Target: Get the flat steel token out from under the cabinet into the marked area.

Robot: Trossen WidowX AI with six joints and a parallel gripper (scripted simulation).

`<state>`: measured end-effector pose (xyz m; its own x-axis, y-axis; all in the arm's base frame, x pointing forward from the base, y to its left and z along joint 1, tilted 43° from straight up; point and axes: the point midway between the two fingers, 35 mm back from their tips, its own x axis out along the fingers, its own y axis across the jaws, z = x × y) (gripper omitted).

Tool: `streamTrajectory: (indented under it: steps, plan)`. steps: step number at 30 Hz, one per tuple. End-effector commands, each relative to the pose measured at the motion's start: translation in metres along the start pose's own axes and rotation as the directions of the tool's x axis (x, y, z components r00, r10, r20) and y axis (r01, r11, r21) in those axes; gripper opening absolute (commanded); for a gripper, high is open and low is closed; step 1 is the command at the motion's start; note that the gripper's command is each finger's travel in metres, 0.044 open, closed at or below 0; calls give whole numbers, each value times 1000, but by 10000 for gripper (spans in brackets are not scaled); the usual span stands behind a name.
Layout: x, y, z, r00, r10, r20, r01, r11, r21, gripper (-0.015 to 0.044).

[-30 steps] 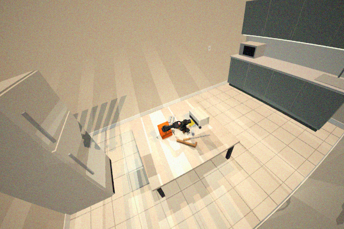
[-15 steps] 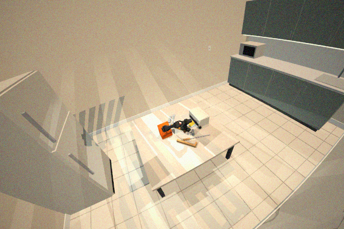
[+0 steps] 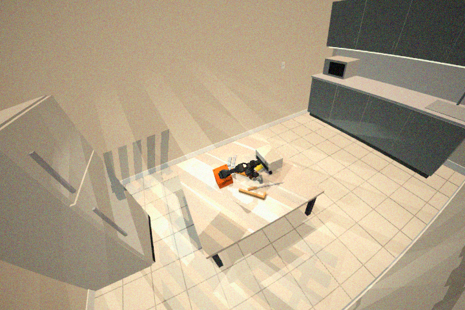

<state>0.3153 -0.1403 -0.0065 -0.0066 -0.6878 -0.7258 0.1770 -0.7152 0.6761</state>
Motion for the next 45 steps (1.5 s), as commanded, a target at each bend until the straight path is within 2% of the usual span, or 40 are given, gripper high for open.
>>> streamTrajectory:
  steps: [1,45]
  plan:
    - [0,0,-5,1000,1,0,-1,1000,4,0]
    - [-1,2,-50,1000,1,-2,-1,1000,6,0]
